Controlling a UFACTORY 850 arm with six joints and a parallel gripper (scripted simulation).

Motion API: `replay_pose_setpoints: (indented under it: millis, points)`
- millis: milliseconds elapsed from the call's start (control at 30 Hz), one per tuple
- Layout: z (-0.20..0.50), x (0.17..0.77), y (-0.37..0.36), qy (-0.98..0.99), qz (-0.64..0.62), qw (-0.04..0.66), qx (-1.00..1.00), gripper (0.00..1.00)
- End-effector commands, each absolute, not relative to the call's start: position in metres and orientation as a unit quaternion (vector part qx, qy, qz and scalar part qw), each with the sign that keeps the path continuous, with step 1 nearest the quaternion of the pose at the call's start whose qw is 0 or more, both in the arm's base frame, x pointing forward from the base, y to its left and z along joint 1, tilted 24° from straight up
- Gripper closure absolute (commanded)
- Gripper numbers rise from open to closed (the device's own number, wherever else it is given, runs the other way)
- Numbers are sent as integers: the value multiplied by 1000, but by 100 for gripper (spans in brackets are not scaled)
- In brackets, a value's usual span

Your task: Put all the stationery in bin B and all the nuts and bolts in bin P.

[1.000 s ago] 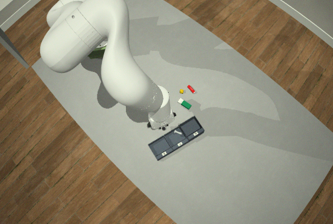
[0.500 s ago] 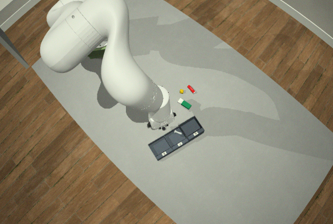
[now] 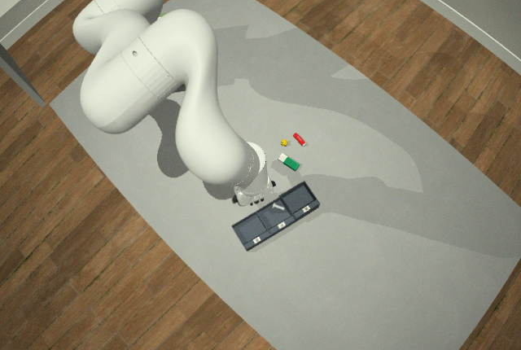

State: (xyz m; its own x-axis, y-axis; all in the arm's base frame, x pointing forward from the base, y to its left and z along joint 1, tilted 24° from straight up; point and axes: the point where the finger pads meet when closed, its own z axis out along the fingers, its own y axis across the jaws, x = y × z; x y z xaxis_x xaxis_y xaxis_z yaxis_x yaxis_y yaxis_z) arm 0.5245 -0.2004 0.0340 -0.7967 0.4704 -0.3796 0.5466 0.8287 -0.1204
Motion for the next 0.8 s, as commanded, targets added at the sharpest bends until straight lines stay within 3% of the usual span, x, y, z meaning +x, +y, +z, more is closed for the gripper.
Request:
replay_pose_setpoints:
  millis: [0,767]
  points:
    - [25,529,-204,941,-112,172,270,70]
    - [13,532,-208,941,-112,172,270,70]
